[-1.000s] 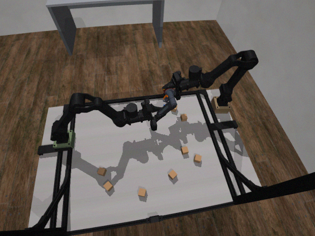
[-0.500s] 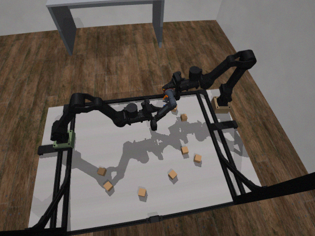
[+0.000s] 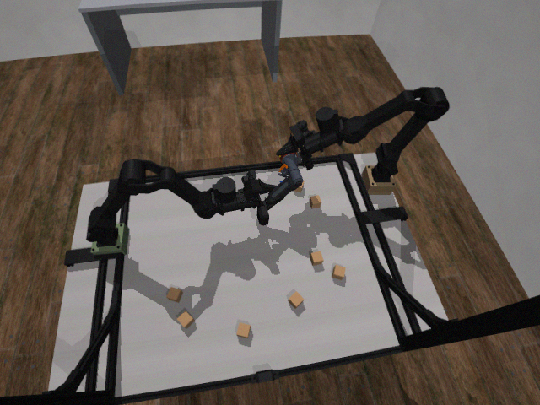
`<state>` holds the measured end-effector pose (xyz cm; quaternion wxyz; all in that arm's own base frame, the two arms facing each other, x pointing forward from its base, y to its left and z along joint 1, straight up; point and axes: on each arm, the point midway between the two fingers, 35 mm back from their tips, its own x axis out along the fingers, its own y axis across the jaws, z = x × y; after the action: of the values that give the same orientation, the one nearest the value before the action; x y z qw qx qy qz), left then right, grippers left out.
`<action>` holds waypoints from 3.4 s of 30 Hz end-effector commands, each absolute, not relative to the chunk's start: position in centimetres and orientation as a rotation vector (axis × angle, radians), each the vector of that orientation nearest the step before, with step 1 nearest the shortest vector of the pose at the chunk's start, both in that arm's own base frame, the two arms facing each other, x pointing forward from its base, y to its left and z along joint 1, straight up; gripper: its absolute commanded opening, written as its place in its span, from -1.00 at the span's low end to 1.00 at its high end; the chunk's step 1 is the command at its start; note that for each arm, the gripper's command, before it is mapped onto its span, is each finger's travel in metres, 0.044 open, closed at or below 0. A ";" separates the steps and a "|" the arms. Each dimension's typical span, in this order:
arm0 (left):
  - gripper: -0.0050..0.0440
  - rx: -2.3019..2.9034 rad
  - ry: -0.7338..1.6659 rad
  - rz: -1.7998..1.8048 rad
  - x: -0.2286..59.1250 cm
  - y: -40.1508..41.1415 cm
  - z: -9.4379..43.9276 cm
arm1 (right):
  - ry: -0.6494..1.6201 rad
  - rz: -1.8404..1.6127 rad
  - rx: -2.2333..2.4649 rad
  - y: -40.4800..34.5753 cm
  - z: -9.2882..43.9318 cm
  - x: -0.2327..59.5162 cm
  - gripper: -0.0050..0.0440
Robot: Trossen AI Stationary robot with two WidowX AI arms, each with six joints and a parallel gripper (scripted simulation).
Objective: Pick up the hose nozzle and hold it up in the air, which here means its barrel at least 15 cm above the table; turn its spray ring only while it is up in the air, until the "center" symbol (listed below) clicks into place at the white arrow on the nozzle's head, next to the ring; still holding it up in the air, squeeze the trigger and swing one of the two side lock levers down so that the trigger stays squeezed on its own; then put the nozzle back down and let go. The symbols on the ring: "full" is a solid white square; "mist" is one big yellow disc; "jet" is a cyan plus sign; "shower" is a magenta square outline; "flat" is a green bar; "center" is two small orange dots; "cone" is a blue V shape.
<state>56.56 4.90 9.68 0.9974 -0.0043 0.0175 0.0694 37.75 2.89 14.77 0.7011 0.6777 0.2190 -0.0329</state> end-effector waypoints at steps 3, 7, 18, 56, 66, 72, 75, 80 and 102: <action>-0.80 0.000 0.000 0.139 56.8 4.9 10.8 | 0.549 -0.135 1.489 2.9 14.7 37.9 -0.80; -0.80 0.000 0.000 0.139 56.8 4.9 10.8 | 0.607 -0.191 1.471 2.9 14.6 37.9 -0.80; -0.80 0.000 0.000 0.139 56.8 4.9 10.8 | 0.739 -0.321 1.424 2.9 14.6 37.9 -0.80; -0.80 0.000 0.000 0.139 56.8 4.9 10.8 | 0.971 -0.560 1.326 2.9 15.0 37.7 0.28; -0.80 0.000 0.000 0.139 56.8 4.9 10.8 | 0.971 -0.560 1.326 2.9 15.0 37.7 0.84; -0.80 0.000 0.000 0.139 56.8 4.9 10.8 | 0.971 -0.560 1.326 2.9 15.5 37.8 0.84; -0.80 0.000 0.000 0.139 56.8 4.9 10.8 | 0.971 -0.560 1.326 2.7 16.3 37.3 0.84; -0.80 0.000 0.000 0.139 56.8 4.9 10.8 | 0.971 -0.560 1.326 2.4 17.5 36.4 0.84; -0.80 0.000 0.000 0.139 56.8 4.9 10.8 | 0.970 -0.560 1.327 1.4 21.8 33.2 0.84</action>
<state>56.65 4.91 9.99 0.9976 -0.0033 0.0116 0.0685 33.28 1.42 20.86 0.6420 0.5812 0.4308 -0.2538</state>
